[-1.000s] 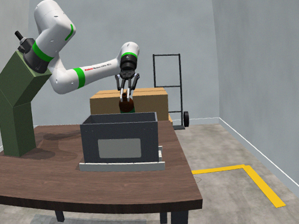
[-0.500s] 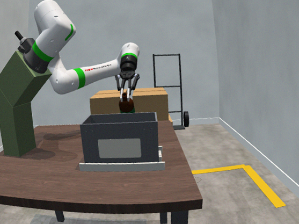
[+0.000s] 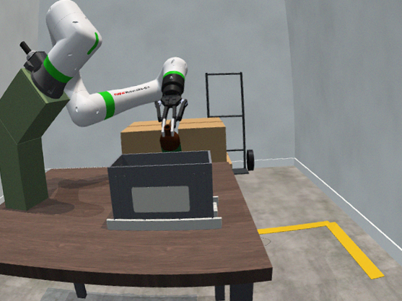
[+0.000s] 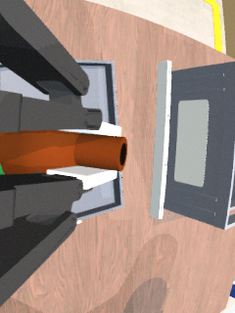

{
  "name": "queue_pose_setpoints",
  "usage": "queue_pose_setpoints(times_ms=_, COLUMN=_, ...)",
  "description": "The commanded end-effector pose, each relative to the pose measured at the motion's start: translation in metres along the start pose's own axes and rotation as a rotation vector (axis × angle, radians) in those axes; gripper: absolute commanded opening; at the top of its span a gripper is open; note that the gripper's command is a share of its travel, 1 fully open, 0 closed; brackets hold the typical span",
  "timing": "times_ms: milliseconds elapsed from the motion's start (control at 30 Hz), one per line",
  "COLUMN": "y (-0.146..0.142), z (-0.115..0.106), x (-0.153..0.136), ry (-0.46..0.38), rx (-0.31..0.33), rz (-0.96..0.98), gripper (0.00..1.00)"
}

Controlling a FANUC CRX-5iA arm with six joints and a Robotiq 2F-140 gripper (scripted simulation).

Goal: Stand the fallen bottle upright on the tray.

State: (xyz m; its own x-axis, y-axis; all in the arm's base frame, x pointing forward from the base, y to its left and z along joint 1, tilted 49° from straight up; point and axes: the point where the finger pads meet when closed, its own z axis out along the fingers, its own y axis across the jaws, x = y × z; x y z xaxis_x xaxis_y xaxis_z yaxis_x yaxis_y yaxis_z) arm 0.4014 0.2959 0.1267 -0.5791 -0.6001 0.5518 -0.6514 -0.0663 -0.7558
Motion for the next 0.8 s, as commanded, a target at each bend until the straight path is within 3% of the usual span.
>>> queue_pose_setpoints(times_ms=0, y=0.0, z=-0.0002, x=0.0001, ry=0.0, rx=0.0, rz=0.0, gripper=0.0)
queue_pose_setpoints(times_ms=767, y=0.0, z=-0.0002, x=0.0, ry=0.007, rx=0.0, rz=0.0, gripper=0.0)
